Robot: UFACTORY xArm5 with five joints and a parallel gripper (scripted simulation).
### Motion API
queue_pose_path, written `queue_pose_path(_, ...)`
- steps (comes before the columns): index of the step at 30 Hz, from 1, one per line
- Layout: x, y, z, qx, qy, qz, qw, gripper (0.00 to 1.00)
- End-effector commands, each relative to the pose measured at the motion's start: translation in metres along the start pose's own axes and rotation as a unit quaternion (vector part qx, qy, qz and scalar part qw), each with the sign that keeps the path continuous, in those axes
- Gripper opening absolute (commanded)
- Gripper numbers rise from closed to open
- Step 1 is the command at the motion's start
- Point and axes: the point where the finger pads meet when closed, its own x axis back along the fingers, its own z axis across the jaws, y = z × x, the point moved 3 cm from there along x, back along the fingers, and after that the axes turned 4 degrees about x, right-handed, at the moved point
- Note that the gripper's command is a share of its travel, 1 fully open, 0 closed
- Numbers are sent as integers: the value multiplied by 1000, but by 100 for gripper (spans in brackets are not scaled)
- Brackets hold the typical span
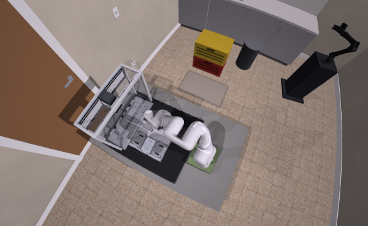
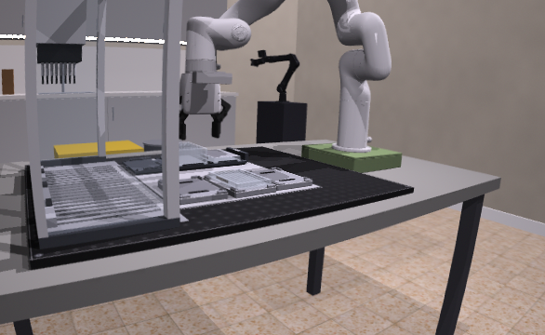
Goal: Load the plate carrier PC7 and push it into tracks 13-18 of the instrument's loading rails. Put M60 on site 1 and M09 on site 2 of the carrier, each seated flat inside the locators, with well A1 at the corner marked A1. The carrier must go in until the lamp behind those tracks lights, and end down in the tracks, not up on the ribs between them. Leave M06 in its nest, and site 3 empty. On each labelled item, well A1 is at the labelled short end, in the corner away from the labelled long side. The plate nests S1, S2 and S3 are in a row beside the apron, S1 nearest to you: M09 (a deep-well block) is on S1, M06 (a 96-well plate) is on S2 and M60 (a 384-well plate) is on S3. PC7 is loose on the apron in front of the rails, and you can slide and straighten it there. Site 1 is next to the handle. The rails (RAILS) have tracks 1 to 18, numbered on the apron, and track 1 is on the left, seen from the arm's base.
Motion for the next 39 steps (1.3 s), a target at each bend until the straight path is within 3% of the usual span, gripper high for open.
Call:
queue_pose_path(1,7,0,1,0,2,1,1000,100)
queue_pose_path(19,34,0,1,0,2,1,1000,100)
queue_pose_path(30,37,0,1,0,2,1,1000,100)
queue_pose_path(39,37,35,-1,0,2,1,1000,100)
